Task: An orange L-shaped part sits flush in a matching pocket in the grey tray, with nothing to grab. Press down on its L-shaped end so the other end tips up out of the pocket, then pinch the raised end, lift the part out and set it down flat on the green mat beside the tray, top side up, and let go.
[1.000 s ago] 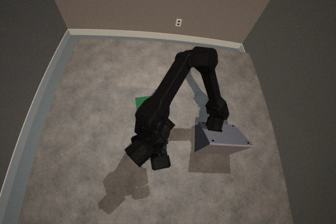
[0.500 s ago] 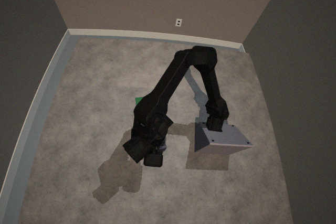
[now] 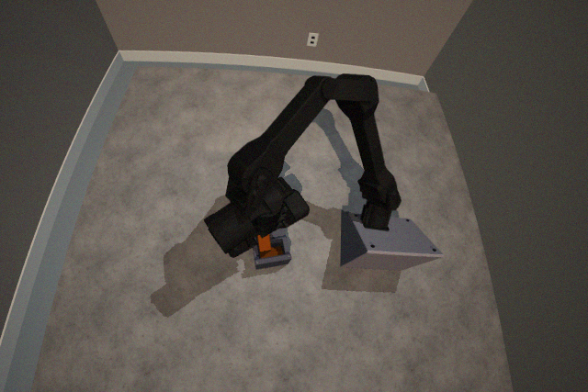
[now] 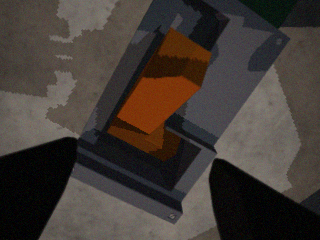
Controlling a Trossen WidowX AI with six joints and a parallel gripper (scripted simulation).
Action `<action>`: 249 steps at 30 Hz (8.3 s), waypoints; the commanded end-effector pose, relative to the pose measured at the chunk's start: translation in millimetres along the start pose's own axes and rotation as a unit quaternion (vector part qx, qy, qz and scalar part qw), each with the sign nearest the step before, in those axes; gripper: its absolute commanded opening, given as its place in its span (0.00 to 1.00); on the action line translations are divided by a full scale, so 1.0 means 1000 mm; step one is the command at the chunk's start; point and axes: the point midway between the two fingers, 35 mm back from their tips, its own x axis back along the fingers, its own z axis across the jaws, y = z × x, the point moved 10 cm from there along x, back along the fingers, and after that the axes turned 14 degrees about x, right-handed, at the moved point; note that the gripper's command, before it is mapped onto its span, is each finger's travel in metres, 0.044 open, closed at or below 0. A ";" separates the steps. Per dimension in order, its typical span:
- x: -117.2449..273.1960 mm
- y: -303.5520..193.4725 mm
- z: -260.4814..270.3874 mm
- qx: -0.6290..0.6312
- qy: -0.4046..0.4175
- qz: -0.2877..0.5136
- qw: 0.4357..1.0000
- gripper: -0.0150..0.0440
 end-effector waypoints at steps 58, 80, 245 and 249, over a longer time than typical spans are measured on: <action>-0.072 0.021 -0.013 -0.188 0.005 -0.003 0.982 0.60; -0.071 0.021 -0.013 -0.187 0.004 -0.003 0.982 0.25; -0.069 0.148 -0.121 -0.183 -0.001 -0.008 0.983 0.25; -0.069 0.148 -0.121 -0.183 -0.001 -0.008 0.983 0.25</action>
